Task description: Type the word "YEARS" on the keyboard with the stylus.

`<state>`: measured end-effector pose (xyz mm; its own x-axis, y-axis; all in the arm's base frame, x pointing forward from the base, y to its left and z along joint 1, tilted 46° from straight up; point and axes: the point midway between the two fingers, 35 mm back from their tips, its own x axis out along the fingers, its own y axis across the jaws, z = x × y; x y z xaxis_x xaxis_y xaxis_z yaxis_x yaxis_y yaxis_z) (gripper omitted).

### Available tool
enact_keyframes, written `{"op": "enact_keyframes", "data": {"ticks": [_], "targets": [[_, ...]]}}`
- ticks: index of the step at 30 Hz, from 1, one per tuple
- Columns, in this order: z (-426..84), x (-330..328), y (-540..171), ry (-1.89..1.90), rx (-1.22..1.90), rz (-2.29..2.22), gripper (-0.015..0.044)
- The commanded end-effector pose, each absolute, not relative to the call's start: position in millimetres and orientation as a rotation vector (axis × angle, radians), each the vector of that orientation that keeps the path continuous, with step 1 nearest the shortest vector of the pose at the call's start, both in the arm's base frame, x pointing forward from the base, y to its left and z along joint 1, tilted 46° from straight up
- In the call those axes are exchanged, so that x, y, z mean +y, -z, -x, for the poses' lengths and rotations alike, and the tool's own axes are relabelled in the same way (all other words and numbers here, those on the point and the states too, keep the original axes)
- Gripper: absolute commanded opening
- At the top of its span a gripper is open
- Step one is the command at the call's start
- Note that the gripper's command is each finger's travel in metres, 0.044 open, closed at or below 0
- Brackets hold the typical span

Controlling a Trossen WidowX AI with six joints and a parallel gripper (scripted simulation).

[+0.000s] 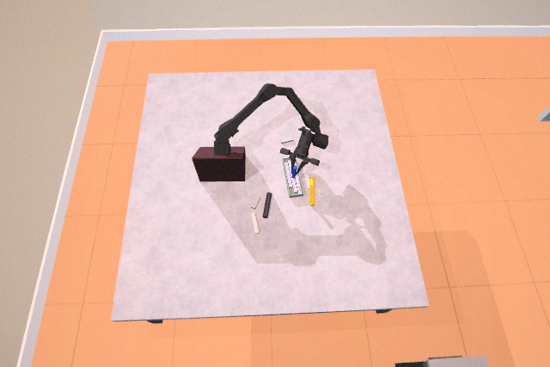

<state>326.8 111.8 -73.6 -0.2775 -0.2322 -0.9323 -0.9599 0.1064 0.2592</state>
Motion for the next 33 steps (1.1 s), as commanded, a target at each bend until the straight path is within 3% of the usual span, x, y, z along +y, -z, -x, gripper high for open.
{"op": "enact_keyframes", "data": {"ticks": [1, 33], "targets": [[-326.8, 114.2, 75.4, -1.222, 1.632, 1.185, 0.0081], [-331.2, 88.8, 50.9, -1.214, 1.628, 1.18, 0.0081]]}}
